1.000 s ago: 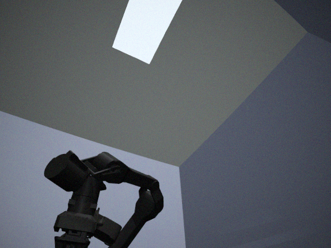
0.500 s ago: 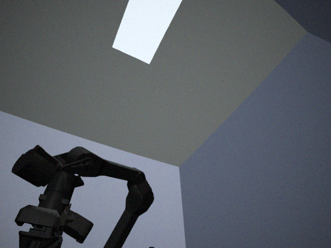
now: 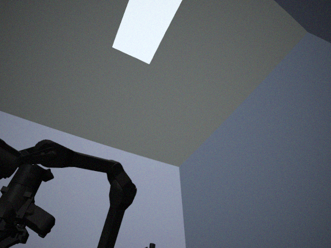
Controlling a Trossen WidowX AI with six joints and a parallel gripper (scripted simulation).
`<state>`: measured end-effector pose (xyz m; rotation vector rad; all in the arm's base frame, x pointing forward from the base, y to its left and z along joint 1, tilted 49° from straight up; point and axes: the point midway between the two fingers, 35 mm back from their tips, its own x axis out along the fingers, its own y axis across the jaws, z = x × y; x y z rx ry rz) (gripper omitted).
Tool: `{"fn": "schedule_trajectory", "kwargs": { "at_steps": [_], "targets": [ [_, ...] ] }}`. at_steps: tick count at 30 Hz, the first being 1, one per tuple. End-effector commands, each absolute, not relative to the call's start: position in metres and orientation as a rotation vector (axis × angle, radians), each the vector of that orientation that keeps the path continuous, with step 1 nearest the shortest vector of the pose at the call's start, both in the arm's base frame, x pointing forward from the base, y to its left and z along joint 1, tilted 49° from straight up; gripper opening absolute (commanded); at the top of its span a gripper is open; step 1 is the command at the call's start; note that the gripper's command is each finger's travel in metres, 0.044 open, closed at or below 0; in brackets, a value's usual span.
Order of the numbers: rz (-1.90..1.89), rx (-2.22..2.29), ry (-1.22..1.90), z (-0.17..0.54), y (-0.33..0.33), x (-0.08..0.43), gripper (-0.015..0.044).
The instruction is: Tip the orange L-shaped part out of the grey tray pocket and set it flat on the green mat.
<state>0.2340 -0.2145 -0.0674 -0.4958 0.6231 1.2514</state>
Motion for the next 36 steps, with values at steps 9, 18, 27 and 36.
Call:
{"fn": "schedule_trajectory", "kwargs": {
  "at_steps": [9,18,27,36],
  "targets": [
    [1.255,-0.493,0.625,-0.092,-0.233,0.224,0.0],
    [1.255,-0.493,0.624,-0.101,-0.224,0.226,0.0],
    [1.255,-0.493,0.624,-0.11,-0.214,0.229,0.0],
    [1.255,-0.493,0.623,-0.12,-0.203,0.232,0.0]
  ]
}}
